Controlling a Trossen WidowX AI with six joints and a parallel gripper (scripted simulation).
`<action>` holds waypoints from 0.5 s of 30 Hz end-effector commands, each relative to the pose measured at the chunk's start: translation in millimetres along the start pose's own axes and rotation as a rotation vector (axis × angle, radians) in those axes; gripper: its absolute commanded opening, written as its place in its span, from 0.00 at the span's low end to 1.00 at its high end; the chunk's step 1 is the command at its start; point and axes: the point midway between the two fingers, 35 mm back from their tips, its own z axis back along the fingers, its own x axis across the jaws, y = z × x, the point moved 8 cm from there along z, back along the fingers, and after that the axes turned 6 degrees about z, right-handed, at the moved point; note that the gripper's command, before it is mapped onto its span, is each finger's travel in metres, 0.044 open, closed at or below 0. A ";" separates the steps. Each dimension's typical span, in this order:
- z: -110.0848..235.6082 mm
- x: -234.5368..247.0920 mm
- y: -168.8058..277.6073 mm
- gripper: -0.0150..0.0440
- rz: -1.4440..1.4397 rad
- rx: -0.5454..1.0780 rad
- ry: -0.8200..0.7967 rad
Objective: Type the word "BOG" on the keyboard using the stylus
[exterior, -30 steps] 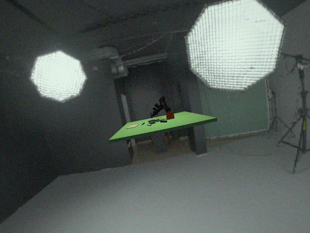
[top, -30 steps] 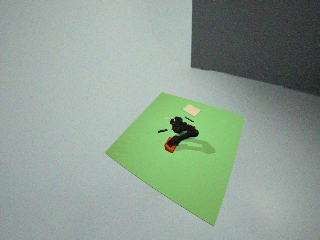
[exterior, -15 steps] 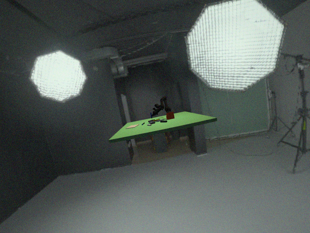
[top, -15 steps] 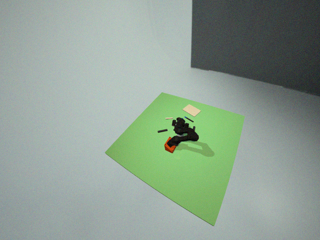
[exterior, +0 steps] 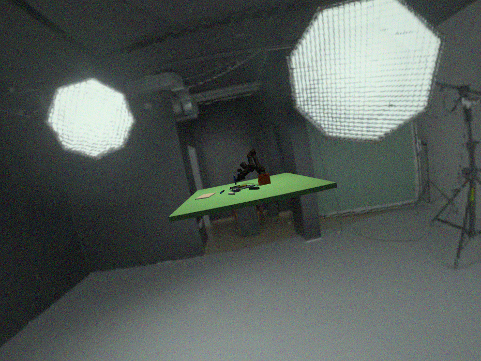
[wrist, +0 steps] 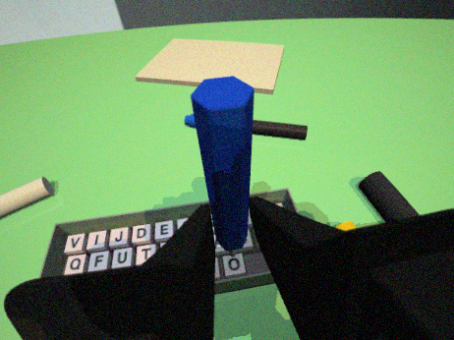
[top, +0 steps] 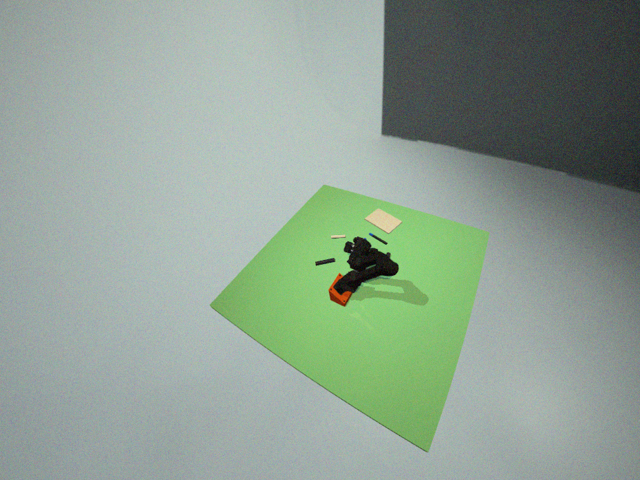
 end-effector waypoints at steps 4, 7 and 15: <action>-0.8 0.2 2.6 0.39 0.006 -0.001 -0.003; -1.9 0.4 4.7 0.39 0.006 -0.001 -0.003; -4.4 0.9 9.2 0.39 0.006 0.000 -0.003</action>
